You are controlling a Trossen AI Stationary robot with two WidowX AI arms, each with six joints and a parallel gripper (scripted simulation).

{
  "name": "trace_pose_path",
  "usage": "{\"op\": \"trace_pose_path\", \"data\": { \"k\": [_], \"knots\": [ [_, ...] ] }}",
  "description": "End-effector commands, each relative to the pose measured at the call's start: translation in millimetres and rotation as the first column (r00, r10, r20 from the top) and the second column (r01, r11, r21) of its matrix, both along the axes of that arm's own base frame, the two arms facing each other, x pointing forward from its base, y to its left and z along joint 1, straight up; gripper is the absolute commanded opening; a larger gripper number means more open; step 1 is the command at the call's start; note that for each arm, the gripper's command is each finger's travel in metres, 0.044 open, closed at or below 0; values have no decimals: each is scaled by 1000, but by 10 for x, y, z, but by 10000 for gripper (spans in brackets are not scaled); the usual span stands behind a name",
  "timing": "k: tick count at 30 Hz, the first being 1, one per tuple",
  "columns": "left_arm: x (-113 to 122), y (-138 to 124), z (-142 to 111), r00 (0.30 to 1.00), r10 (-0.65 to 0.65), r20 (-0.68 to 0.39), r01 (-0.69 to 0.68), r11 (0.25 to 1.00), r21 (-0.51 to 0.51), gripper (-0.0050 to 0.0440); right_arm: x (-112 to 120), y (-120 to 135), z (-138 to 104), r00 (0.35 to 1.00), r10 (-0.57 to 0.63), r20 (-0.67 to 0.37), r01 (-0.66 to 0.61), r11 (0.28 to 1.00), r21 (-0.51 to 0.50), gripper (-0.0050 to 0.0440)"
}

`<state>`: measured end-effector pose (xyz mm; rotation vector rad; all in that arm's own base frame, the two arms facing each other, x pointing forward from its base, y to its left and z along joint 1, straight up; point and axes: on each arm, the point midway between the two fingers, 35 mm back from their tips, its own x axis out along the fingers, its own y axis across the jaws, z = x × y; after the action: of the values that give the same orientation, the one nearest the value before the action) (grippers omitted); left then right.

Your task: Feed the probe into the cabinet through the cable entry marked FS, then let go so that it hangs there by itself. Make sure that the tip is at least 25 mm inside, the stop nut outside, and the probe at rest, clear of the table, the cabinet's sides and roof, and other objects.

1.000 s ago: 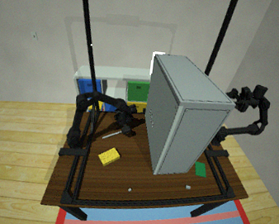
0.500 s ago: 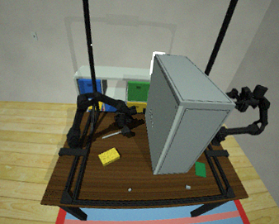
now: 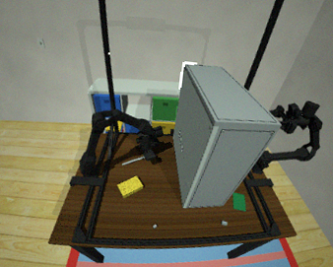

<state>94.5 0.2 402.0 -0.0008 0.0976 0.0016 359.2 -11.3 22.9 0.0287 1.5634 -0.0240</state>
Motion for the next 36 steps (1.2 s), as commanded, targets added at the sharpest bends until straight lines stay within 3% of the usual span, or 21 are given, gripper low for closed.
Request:
{"op": "trace_pose_path", "data": {
  "k": [1,14,15,21,23,31,36],
  "knots": [
    [0,-2,-5,1000,-2,-2,2,1000,1,440,3,0,4,1000,0,1,0,1000,0,97],
    [0,-2,-5,1000,-2,-2,2,1000,1,440,3,0,4,1000,0,1,0,1000,0,24],
    [0,-2,-5,1000,-2,-2,2,1000,1,440,0,0,17,1000,0,1,0,1000,0,0],
    [0,-2,-5,1000,-2,-2,2,1000,1,440,-114,2,425,1000,-1,-2,1,1000,-1,0],
    [0,-2,-5,1000,-2,-2,2,1000,1,440,-114,2,425,1000,-1,-2,1,1000,-1,0],
    [0,-2,-5,1000,-2,-2,2,1000,1,440,-375,6,1010,1000,-3,-7,3,1000,-3,0],
    [0,-2,-5,1000,-2,-2,2,1000,1,440,-398,2,1057,1000,-7,-6,6,1000,-4,0]
  ]
}}
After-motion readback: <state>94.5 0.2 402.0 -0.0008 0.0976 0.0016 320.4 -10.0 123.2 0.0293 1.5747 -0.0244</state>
